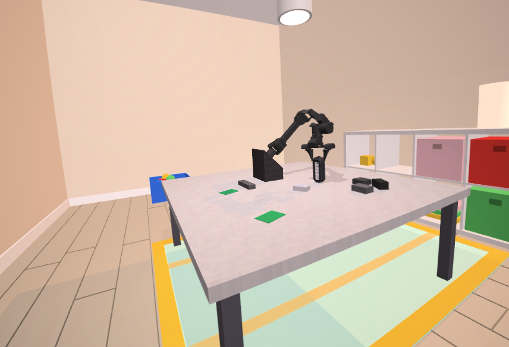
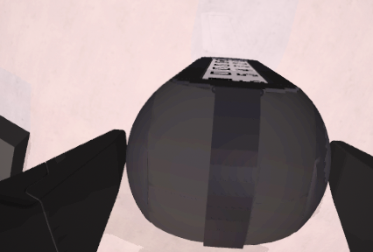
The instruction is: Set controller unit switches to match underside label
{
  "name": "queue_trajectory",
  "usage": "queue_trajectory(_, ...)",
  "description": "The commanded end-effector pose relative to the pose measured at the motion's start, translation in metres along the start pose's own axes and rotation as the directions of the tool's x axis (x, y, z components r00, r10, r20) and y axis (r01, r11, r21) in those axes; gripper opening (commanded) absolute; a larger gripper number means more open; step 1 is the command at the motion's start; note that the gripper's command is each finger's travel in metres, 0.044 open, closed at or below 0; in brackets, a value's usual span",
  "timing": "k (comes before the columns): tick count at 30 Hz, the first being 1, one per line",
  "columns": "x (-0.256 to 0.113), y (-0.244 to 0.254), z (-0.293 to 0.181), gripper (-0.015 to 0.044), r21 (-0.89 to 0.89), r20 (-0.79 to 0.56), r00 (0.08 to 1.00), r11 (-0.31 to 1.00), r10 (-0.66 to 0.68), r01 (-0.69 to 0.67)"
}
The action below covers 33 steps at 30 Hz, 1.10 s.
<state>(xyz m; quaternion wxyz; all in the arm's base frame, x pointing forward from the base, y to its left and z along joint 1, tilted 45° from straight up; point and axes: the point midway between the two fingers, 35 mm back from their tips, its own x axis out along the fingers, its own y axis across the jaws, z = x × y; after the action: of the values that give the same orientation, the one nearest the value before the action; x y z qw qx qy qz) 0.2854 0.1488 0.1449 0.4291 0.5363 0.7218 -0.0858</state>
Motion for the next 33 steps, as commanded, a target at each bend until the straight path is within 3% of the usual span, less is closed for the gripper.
queue_trajectory(1, 0.008, -0.003, 0.003, 0.0338, 0.000, -0.012, 1.000, 1.000, -0.021, 0.021)
queue_trajectory(33, 0.015, -0.004, 0.028, 0.0338, -0.001, -0.011, 1.000, 1.000, -0.021, 0.021)
